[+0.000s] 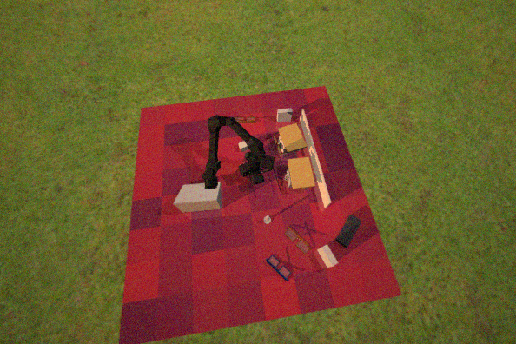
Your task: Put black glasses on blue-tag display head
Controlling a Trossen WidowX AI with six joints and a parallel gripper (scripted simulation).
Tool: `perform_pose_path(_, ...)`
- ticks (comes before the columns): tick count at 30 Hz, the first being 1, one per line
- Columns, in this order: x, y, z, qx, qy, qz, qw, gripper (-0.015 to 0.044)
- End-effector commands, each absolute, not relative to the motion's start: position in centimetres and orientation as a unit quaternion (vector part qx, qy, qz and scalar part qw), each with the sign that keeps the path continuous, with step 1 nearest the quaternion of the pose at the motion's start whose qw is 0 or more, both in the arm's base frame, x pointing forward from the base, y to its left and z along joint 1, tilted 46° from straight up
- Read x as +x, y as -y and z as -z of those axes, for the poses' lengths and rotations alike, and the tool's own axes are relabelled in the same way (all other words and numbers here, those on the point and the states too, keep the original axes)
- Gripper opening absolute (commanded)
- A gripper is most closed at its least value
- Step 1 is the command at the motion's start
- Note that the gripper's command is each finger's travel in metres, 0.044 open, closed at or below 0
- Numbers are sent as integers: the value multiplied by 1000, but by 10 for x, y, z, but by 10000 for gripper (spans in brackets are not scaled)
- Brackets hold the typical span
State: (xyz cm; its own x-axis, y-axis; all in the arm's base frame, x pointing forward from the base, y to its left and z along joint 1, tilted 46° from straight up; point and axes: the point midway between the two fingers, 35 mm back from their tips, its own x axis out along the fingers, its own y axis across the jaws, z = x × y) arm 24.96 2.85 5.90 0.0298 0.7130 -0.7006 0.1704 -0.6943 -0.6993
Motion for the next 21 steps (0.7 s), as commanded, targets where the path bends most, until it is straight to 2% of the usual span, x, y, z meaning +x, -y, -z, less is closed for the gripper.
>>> perform_pose_path(1,249,-32,-58,-683,323,-616,222,0)
perform_pose_path(13,247,-39,-52,-683,325,-615,222,0)
perform_pose_path(17,248,-36,-53,-683,325,-616,221,105)
perform_pose_path(21,248,-36,-53,-683,325,-616,221,107)
